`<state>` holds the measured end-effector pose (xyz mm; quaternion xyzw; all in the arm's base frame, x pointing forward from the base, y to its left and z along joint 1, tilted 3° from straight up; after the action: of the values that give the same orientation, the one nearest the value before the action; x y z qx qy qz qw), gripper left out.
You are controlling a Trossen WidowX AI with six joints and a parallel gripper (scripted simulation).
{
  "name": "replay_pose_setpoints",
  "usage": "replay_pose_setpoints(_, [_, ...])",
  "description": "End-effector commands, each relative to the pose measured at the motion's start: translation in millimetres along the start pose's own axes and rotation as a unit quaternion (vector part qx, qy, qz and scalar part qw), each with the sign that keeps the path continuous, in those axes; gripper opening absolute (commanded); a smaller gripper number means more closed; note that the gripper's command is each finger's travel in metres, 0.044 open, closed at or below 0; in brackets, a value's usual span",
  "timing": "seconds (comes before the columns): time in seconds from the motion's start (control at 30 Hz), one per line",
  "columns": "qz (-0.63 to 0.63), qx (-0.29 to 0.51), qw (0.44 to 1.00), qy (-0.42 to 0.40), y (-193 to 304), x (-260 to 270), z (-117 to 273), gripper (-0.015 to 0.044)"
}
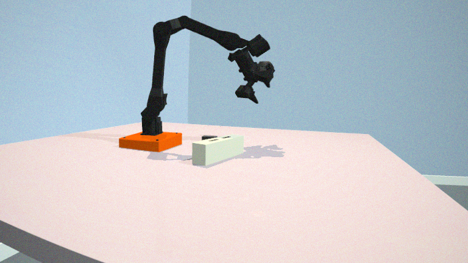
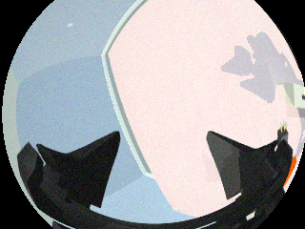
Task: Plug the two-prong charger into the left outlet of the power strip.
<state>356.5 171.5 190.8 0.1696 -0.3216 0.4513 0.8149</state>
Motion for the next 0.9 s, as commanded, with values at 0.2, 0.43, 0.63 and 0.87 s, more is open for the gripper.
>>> replay_pose_setpoints(0.2, [0.067,-0.017,0.993,0.093,-7.8,-53.7,10.1,0.044])
replay_pose_setpoints(0.43, [0.114,-0.01,0.98,0.161,-8.5,-91.3,19.6,0.044])
replay_pose_setpoints(0.63, [0.155,0.009,0.964,0.217,-5.3,-122.4,29.5,0.044])
replay_pose_setpoints(0.87, [0.201,0.045,0.938,0.277,2.1,-156.8,42.8,0.044])
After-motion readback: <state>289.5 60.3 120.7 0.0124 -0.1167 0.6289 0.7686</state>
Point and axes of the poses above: the point midway between the two fingers, 35 mm back from their tips, its own z axis back along the fingers, its own x axis across the jaws, y = z × x, the point moved 3 cm from there along z, back along the fingers, and after that the axes turned 2 degrees about z, right-handed, at the moved point
